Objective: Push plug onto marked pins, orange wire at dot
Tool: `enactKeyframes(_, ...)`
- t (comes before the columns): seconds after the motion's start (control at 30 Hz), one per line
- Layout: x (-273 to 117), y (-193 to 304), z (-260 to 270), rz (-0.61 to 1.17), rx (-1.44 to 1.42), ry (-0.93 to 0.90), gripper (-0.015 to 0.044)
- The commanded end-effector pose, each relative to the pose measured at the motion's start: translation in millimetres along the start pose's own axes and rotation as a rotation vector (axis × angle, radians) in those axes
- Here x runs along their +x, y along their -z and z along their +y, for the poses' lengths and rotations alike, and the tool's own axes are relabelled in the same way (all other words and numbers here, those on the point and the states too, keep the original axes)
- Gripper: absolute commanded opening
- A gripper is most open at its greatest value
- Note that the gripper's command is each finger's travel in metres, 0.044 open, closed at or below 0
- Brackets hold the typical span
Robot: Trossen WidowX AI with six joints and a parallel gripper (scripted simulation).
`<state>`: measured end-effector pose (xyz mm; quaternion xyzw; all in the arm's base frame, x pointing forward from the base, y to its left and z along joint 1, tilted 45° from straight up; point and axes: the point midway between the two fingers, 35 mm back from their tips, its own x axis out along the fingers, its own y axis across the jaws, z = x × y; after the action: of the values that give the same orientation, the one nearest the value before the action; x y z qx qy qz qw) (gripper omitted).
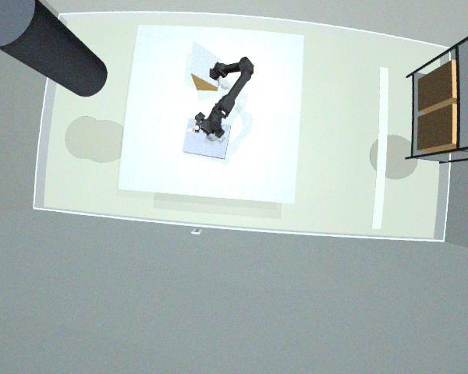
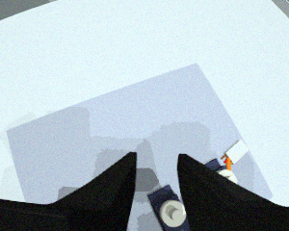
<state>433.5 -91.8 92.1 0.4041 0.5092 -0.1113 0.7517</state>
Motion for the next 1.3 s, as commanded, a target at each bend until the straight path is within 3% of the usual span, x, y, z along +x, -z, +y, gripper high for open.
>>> enactKeyframes(0.0, 12, -2, -12, 0.068, 0.091, 0.014, 0.0115)
enactKeyframes(0.97, 97, 16, -124, 0.603, 0.895, 0.173, 0.0115)
enactKeyframes(1.27, 108, 24, -129, 0.63, 0.939, 0.181, 0.0115)
